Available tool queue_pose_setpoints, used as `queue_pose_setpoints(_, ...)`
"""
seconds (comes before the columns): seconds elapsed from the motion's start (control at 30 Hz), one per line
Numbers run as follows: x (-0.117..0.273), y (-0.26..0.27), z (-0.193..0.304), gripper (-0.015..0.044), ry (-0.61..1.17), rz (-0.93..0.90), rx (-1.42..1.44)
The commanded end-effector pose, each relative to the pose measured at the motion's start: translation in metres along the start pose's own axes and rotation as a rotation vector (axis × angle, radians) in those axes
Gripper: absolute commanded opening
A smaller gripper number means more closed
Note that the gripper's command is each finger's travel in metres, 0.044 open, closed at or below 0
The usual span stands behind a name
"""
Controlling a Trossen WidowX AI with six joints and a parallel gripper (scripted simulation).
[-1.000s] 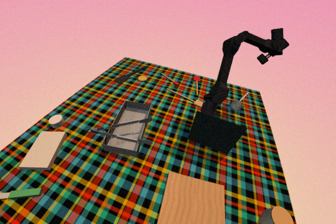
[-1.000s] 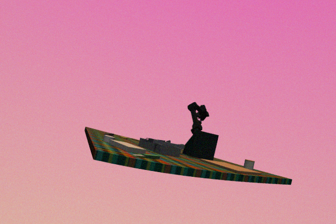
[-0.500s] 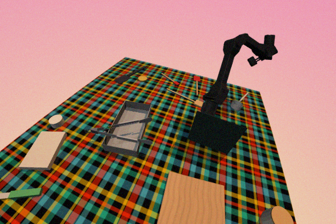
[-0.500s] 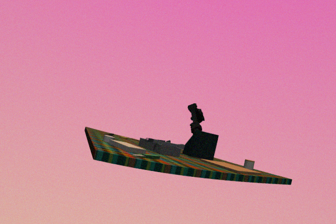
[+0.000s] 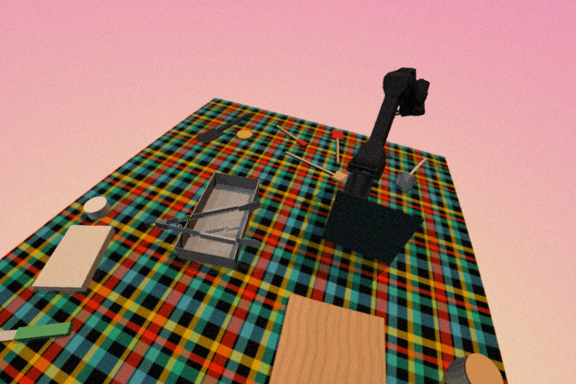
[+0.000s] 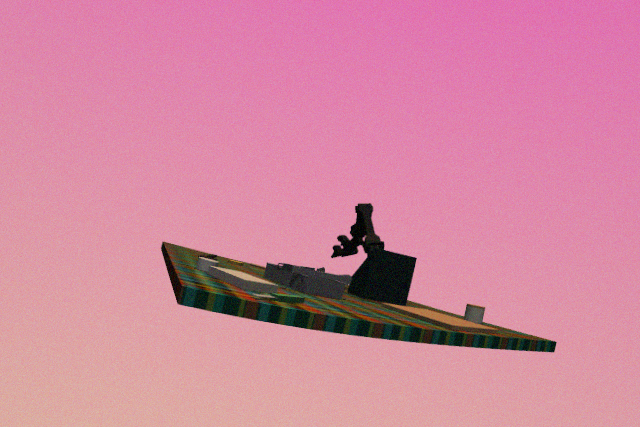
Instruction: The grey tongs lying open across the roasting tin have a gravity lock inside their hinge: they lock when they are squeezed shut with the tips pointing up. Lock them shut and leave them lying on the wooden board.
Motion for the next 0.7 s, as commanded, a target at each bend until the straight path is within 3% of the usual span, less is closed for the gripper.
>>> queue_pose_setpoints(0.0, -0.035, 0.044, -0.015, 0.0440, -0.007, -0.098, -0.078)
queue_pose_setpoints(0.37, -0.091, 0.169, -0.073, 0.0440, -0.019, -0.346, -0.215)
queue_pose_setpoints(0.67, -0.104, 0.288, -0.129, 0.0440, 0.000, -0.584, -0.263)
Point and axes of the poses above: the point midway between the two fingers, 35 mm back from their tips, its own x axis back along the fingers, its own y axis across the jaws, z = x × y, the point moved 5 cm from there along x, back along the fingers, and after that the axes turned 15 degrees about x, right-handed, at the moved point
